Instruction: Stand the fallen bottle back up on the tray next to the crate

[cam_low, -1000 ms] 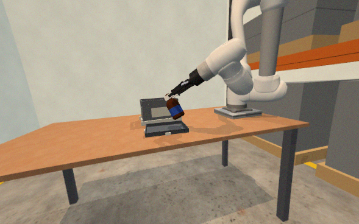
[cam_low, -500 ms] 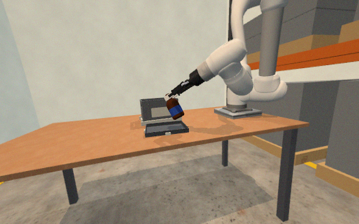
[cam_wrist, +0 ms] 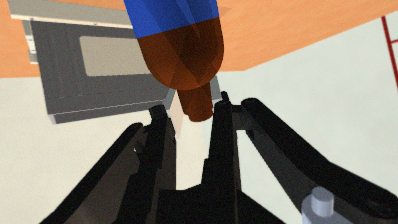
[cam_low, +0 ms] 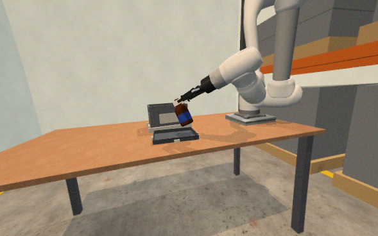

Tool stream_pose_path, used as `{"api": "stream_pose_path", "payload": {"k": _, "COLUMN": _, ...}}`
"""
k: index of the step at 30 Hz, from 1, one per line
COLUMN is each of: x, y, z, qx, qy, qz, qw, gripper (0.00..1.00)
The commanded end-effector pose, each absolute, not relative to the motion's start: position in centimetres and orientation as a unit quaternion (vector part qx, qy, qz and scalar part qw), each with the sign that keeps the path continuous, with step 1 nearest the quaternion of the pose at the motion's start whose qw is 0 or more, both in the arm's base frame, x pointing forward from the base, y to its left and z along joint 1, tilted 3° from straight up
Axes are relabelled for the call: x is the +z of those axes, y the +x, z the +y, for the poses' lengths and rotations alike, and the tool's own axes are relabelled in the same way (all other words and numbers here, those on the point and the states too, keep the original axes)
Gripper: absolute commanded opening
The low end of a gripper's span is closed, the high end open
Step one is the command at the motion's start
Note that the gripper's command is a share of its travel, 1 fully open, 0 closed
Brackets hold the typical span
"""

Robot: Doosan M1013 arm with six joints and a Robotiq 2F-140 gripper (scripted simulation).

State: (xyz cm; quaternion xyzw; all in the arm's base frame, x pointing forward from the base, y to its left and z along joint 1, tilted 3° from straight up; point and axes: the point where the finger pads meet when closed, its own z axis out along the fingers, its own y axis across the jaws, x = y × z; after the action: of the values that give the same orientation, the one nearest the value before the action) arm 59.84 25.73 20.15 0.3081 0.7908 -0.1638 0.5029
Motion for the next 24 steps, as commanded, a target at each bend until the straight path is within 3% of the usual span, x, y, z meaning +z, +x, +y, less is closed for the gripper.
{"api": "stream_pose_path", "payload": {"k": 1, "x": 20.12, "y": 59.82, "z": 25.73, "qx": -0.167, "qy": 0.306, "qz": 0.785, "qw": 0.512, "gripper": 0.10}}
{"api": "stream_pose_path", "payload": {"k": 24, "x": 20.12, "y": 59.77, "z": 25.96, "qx": -0.176, "qy": 0.299, "qz": 0.765, "qw": 0.543, "gripper": 0.10}}
